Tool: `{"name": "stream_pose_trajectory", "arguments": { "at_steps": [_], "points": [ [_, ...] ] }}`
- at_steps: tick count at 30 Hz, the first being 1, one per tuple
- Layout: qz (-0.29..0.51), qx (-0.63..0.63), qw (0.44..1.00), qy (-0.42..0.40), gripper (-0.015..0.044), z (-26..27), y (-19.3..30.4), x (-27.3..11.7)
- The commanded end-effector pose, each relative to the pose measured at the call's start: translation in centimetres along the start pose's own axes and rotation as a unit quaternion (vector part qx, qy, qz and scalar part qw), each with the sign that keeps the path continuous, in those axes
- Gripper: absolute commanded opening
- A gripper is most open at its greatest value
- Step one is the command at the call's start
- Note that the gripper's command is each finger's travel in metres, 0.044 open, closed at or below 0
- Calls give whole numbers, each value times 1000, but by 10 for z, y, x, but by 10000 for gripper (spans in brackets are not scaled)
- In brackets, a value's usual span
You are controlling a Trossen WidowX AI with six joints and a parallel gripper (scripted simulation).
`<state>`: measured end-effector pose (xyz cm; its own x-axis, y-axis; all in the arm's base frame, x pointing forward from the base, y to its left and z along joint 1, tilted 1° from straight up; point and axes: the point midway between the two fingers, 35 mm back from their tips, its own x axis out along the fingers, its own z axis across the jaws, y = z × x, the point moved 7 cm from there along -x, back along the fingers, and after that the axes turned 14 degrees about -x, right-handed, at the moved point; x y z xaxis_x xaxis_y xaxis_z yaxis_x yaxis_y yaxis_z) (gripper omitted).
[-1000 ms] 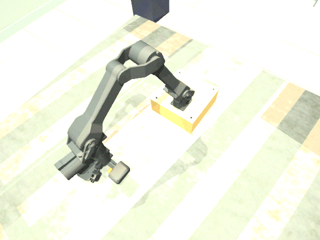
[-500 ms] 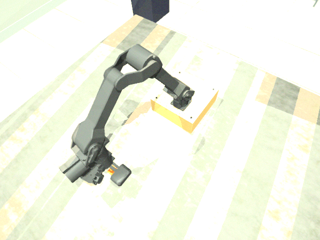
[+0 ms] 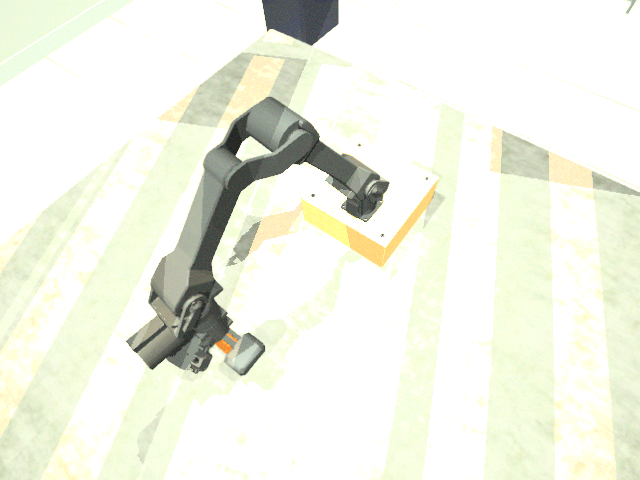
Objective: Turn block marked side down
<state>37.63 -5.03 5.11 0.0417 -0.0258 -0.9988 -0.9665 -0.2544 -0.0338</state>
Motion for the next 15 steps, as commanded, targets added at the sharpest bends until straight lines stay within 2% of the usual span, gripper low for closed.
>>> {"name": "stream_pose_trajectory", "arguments": {
  "at_steps": [1, 14, 15],
  "points": [
    [5, 1, 1000, 1, 440, 0, 1, 8],
    [5, 1, 1000, 1, 99, 0, 1, 8],
    [5, 1, 1000, 1, 92, 0, 1, 8]
  ]
}}
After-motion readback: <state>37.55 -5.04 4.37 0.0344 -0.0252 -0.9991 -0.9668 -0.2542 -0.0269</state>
